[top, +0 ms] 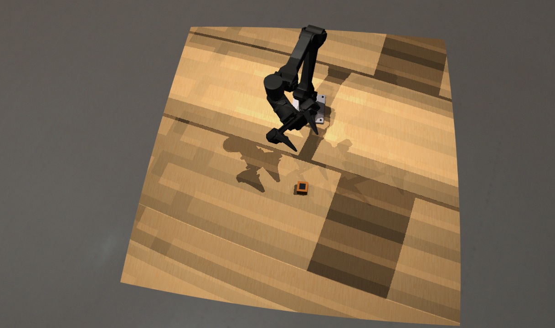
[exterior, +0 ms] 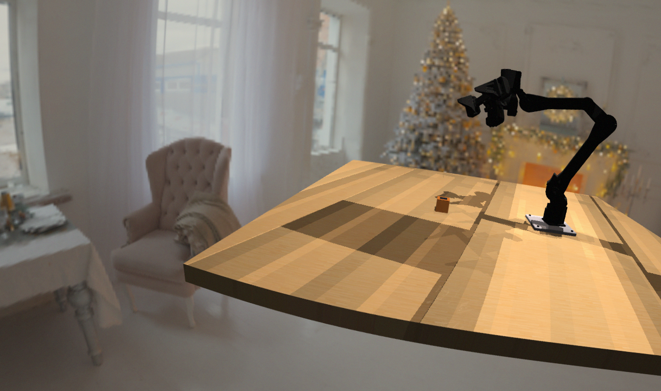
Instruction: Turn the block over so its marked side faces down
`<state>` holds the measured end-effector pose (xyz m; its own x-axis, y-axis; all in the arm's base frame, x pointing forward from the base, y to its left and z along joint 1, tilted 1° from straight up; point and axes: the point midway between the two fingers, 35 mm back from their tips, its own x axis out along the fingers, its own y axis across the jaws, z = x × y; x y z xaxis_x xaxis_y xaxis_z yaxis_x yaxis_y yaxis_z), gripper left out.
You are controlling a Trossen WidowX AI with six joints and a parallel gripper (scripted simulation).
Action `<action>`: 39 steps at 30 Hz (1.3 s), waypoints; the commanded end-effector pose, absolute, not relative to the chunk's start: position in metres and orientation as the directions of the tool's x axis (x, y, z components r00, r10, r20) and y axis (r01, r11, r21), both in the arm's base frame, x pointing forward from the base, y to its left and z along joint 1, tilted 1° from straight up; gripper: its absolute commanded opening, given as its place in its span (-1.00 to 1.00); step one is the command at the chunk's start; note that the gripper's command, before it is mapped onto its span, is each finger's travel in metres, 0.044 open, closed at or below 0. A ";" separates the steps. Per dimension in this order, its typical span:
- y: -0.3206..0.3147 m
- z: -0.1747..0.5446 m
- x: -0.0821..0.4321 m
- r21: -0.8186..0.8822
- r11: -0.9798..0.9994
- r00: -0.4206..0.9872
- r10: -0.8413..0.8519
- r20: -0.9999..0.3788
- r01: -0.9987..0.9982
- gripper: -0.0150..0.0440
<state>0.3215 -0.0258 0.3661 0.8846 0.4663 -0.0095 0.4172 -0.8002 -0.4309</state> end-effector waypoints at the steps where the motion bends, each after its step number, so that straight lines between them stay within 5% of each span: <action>1: -0.026 0.365 0.323 -0.452 -0.794 0.886 0.463 -0.015 0.407 0.95; 6: -0.039 0.340 0.362 -0.861 -0.506 0.903 0.391 -0.177 0.051 1.00; 9: -0.045 0.317 0.383 -0.944 -0.221 0.885 0.348 -0.311 -0.245 1.00; 12: -0.046 0.290 0.400 -0.863 0.083 0.836 0.309 -0.454 -0.499 1.00; 17: -0.044 0.242 0.416 -0.491 0.541 0.686 0.244 -0.685 -0.683 1.00; 21: -0.040 0.207 0.417 -0.182 0.798 0.521 0.185 -0.833 -0.574 1.00; 26: -0.038 0.178 0.410 -0.005 0.940 0.334 0.116 -0.935 -0.342 1.00; 34: -0.037 0.149 0.392 0.010 0.993 0.068 0.002 -0.998 0.115 1.00; 39: -0.036 0.147 0.390 -0.001 0.987 0.046 -0.009 -0.999 0.158 1.00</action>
<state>0.4064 -0.0402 0.1740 0.3290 0.1275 -0.9357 -0.3177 0.9480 0.0175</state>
